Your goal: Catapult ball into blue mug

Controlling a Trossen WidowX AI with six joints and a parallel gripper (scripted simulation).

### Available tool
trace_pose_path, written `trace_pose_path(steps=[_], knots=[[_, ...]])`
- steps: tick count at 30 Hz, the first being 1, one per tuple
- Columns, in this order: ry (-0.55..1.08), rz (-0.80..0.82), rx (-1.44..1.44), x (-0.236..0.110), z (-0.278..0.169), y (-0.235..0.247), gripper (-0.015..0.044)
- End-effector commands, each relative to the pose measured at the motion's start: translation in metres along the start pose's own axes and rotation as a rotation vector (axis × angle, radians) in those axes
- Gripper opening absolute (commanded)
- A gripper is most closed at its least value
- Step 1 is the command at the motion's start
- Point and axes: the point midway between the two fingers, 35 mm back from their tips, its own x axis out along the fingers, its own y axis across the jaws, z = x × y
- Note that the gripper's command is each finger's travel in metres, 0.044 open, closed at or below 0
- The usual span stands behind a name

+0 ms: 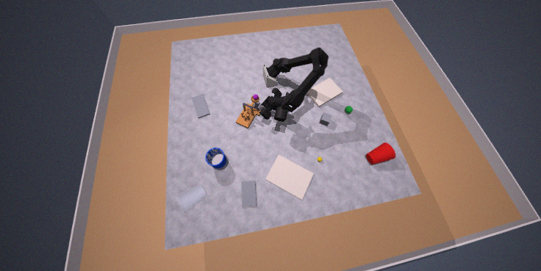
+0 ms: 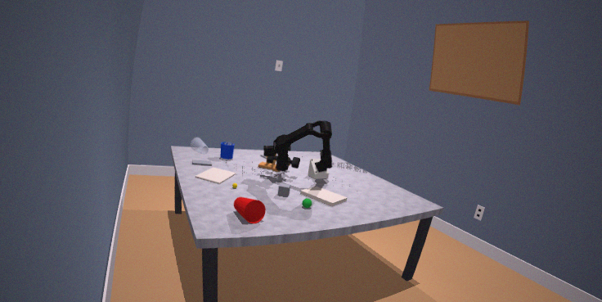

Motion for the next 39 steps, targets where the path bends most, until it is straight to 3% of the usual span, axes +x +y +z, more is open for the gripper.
trace_pose_path(steps=[1, 8, 16, 20, 21, 36, 39], knots=[[0.0, 0.011, 0.002, 0.011, 0.007, 0.003, 0.0], [0.0, 0.011, 0.001, 0.016, 0.013, 0.002, 0.0], [-0.004, -0.01, -0.002, -0.104, -0.025, -0.003, 0.0], [-0.004, -0.011, -0.002, -0.116, -0.03, -0.001, 0.0], [-0.014, -0.027, 0.013, -0.104, -0.025, -0.007, 0.0026], [-0.251, -0.116, 0.439, -0.104, -0.036, -0.076, 0.042], [-0.304, -0.13, 0.526, -0.104, -0.041, -0.091, 0.044]])
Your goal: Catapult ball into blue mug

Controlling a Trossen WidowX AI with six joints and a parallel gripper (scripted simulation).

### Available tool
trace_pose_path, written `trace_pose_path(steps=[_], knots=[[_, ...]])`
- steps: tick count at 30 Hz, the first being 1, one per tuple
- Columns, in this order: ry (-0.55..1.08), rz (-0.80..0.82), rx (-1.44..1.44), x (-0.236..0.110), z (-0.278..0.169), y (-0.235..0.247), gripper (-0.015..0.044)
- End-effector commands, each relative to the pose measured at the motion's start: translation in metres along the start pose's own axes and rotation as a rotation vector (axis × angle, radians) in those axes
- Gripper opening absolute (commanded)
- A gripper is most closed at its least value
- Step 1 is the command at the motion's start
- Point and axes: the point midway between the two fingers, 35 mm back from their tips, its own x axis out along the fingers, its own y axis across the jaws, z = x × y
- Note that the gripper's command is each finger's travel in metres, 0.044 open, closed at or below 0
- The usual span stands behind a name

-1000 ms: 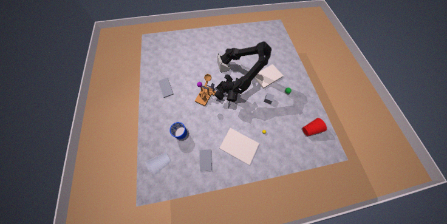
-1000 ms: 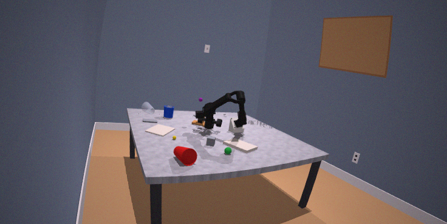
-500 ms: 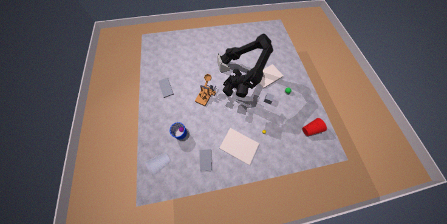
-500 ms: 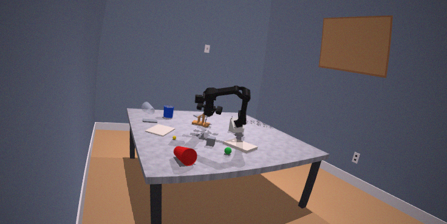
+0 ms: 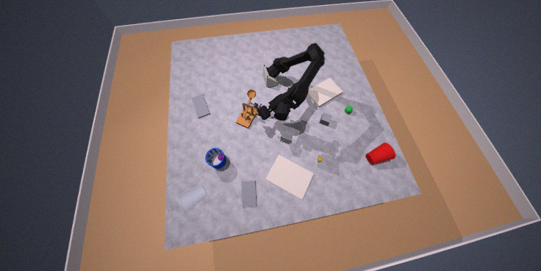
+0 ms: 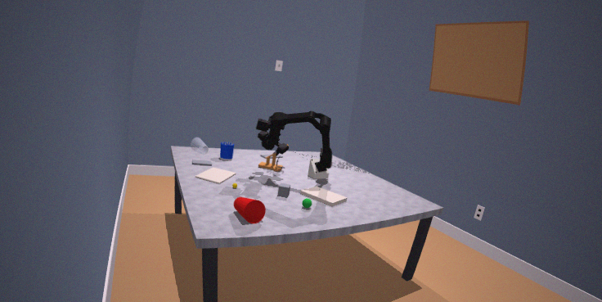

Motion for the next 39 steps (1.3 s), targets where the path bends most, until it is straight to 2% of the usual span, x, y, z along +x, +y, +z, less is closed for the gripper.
trace_pose_path(steps=[1, 21, 39], knots=[[-0.07, -0.018, 0.118, 0.001, 0.003, -0.021, 0.044], [-0.426, -0.059, 0.698, 0.003, -0.008, -0.128, 0.044], [-0.789, 0.012, 1.171, -0.005, -0.055, -0.222, 0.044]])
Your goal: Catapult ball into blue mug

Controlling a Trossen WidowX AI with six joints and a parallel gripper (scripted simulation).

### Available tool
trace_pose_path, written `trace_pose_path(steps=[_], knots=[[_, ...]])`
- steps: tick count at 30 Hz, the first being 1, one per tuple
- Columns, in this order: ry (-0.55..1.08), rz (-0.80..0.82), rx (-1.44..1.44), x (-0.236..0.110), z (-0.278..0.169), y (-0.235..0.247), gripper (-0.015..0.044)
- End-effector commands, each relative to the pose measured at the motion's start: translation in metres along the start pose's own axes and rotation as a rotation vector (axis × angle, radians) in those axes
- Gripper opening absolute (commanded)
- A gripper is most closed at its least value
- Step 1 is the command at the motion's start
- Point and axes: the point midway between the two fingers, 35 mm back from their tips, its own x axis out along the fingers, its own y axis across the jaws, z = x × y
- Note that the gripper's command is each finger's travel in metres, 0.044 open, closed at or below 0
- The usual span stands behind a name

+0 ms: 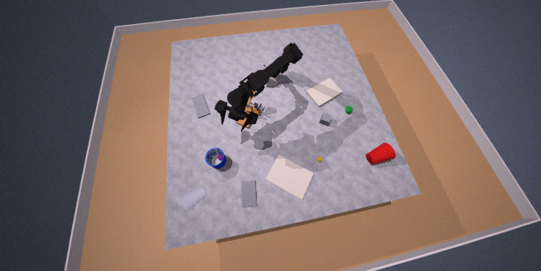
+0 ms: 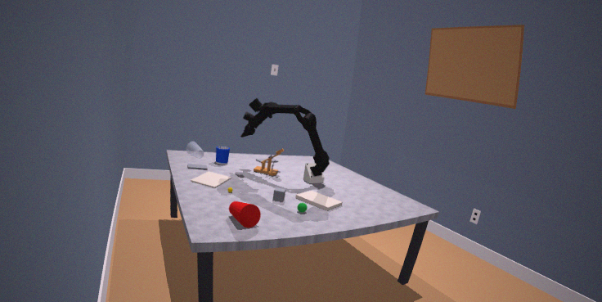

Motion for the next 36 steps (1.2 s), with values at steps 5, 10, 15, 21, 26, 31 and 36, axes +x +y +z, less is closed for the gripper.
trace_pose_path(steps=[5, 10, 15, 21, 26, 31, 36], knots=[[-0.133, 0.058, 0.209, -0.005, 0.026, -0.041, 0.044], [-0.171, 0.079, 0.269, -0.008, 0.032, -0.053, 0.044], [-0.169, 0.076, 0.27, -0.013, 0.025, -0.053, 0.044], [-0.169, 0.076, 0.27, -0.013, 0.025, -0.053, 0.044], [-0.169, 0.076, 0.27, -0.013, 0.025, -0.053, 0.044], [-0.171, 0.073, 0.269, -0.014, 0.026, -0.054, 0.044], [-0.171, 0.073, 0.269, -0.014, 0.026, -0.054, 0.044]])
